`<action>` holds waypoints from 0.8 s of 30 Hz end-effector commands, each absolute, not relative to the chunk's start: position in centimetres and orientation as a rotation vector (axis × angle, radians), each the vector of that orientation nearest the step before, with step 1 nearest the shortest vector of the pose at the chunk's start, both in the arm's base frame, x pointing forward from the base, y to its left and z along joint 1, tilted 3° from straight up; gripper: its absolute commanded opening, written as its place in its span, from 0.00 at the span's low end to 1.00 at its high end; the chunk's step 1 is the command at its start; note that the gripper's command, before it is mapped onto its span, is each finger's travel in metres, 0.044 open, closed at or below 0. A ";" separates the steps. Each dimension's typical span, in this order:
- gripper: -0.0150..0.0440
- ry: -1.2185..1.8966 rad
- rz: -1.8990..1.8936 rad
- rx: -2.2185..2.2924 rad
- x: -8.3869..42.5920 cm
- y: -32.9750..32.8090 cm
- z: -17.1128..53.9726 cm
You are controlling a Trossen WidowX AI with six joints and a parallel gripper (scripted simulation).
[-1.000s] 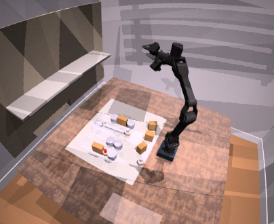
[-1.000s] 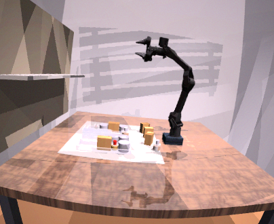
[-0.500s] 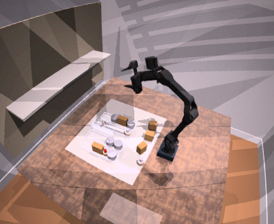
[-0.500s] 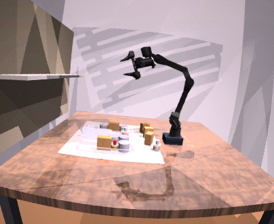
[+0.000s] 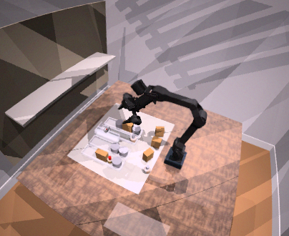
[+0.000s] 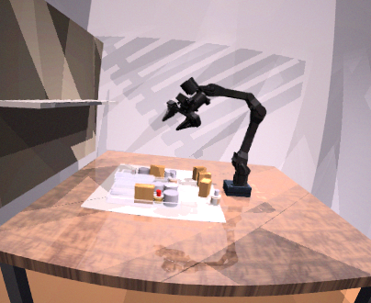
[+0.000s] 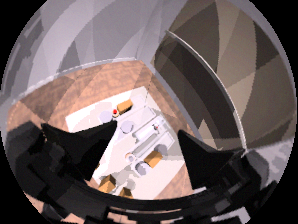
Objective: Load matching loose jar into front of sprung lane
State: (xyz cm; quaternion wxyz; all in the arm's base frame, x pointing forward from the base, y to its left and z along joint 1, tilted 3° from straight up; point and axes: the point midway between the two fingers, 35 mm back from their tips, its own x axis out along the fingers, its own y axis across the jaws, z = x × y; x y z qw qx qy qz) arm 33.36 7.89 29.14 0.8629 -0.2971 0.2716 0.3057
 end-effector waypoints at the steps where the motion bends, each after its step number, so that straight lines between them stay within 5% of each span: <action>1: 1.00 0.841 0.639 -0.380 30.2 12.0 23.6; 24: 1.00 1.534 0.009 -0.032 13.5 16.4 9.5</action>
